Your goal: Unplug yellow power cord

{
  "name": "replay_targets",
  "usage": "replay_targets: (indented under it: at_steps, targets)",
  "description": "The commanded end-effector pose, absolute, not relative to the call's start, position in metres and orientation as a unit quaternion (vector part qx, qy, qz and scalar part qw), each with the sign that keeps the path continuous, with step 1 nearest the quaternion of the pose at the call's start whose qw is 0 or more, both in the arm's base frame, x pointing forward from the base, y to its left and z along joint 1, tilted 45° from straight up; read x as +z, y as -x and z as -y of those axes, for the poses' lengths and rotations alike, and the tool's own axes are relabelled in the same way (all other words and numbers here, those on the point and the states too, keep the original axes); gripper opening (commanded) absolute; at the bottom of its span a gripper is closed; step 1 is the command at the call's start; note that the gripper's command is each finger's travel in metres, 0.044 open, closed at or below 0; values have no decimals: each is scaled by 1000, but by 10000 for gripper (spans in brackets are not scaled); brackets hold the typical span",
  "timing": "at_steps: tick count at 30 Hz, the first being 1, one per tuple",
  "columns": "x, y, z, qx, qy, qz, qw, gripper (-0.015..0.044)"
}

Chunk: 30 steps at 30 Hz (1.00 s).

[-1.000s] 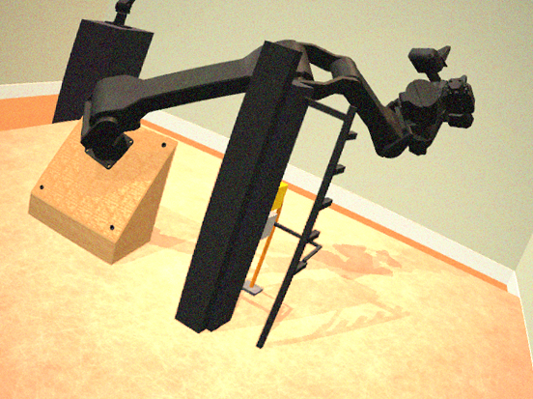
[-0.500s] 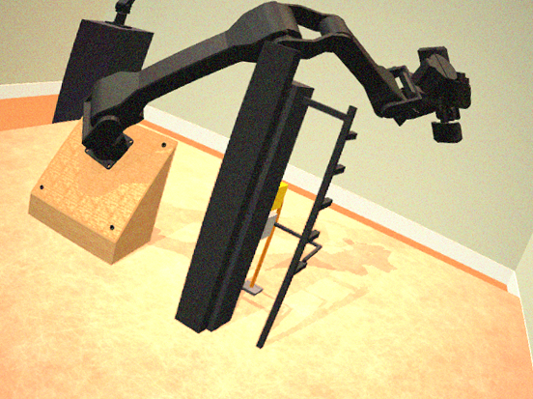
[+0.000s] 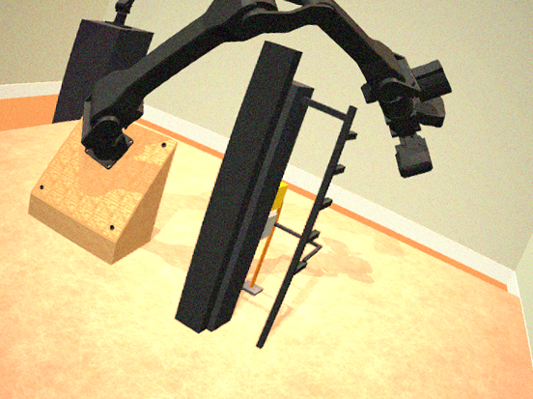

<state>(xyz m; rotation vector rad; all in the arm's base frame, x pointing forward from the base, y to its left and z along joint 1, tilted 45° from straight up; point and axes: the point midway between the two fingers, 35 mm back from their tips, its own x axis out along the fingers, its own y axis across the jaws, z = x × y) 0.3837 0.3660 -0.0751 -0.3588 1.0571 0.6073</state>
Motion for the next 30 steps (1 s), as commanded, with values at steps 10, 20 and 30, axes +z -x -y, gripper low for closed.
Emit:
replay_targets:
  at_steps: [10,20,30]
  targets:
    - [-12,-301,-195,226,565,-602,517,160]
    - [42,-269,-131,237,681,-618,314,160]
    - [44,-269,-130,237,681,-617,314,160]
